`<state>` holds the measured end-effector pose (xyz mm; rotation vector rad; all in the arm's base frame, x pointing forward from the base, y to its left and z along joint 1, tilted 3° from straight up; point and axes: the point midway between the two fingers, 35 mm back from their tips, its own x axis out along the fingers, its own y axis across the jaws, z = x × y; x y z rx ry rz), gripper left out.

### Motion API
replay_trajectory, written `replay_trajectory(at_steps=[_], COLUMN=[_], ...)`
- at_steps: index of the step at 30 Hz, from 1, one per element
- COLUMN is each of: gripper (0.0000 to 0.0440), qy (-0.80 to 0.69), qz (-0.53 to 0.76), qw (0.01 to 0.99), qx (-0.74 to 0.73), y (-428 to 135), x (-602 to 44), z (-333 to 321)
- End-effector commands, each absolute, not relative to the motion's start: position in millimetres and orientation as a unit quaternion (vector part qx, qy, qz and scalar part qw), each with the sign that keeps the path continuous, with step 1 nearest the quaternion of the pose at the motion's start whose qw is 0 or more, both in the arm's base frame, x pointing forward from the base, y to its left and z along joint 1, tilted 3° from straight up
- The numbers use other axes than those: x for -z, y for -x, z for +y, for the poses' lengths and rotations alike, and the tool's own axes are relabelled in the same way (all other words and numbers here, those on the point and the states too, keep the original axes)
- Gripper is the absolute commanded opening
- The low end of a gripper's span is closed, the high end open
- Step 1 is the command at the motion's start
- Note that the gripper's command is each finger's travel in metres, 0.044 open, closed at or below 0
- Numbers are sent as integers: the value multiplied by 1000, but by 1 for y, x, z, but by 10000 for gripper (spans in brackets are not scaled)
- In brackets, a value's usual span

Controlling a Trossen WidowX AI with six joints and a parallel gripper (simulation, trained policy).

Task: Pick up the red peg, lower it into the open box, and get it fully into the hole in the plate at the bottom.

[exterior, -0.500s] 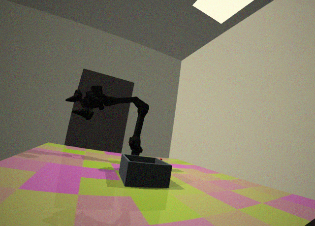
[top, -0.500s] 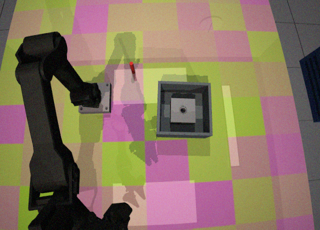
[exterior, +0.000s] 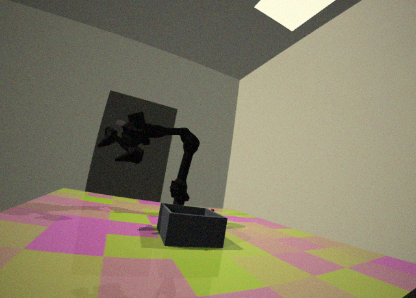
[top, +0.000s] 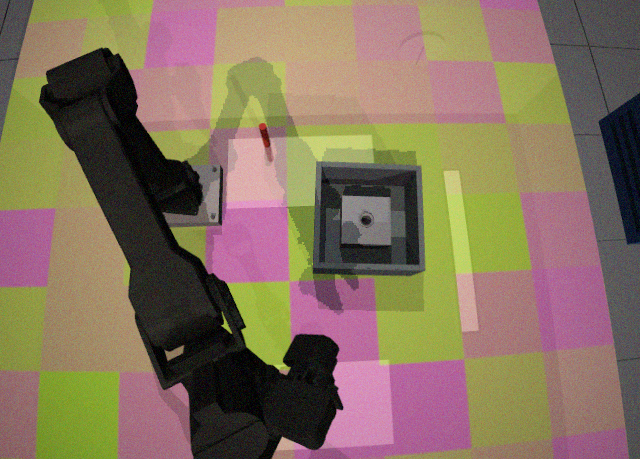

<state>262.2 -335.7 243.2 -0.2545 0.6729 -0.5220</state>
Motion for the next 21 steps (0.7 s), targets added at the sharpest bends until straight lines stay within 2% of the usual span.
replay_trajectory(at_steps=[1,11,21], gripper=[440,440,440], qy=[77,-46,-139], qz=[341,393,451], qw=[905,894,861], qx=[243,213,192], y=[-279,-310,-308], x=[-238,-223,-210], z=[-306,-207,-107])
